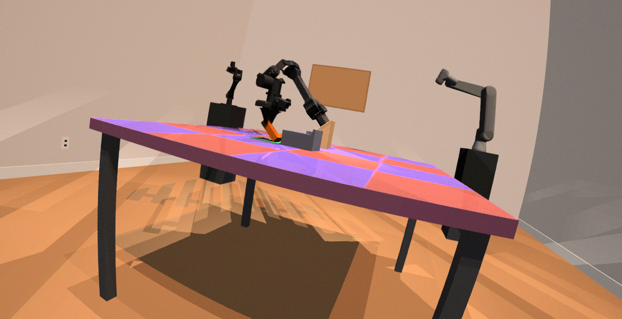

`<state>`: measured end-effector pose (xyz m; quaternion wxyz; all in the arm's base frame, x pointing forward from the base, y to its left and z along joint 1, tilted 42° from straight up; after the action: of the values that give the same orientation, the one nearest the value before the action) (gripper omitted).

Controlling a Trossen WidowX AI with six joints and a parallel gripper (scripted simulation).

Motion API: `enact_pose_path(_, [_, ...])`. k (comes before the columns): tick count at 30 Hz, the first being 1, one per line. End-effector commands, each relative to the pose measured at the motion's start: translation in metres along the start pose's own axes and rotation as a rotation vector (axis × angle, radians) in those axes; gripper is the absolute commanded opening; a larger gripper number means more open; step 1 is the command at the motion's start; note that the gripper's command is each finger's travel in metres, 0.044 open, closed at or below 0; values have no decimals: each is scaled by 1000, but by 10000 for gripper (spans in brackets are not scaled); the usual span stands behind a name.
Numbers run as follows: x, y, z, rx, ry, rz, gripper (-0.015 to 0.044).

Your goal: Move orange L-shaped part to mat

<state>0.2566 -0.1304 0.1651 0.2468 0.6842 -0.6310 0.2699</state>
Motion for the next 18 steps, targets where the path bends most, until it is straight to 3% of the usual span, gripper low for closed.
enact_pose_path(1, [0, 0, -2, 0, -1, 0, 263])
enact_pose_path(6, [-1, -4, -46, 0, -11, -3, 394])
enact_pose_path(10, [-1, -1, -85, -1, -9, -8, 400])
enact_pose_path(18, [-2, -3, -83, 12, -13, -13, 400])
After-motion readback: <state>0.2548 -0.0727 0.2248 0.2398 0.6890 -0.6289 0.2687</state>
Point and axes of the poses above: the point midway between the two fingers, 35 mm back from their tips, its own z axis out along the fingers, its own y axis across the jaws, x = y × z, the point moved 3 cm from there along -z, back along the fingers, and after that the axes turned 10 degrees about -z, right-handed, at the moved point
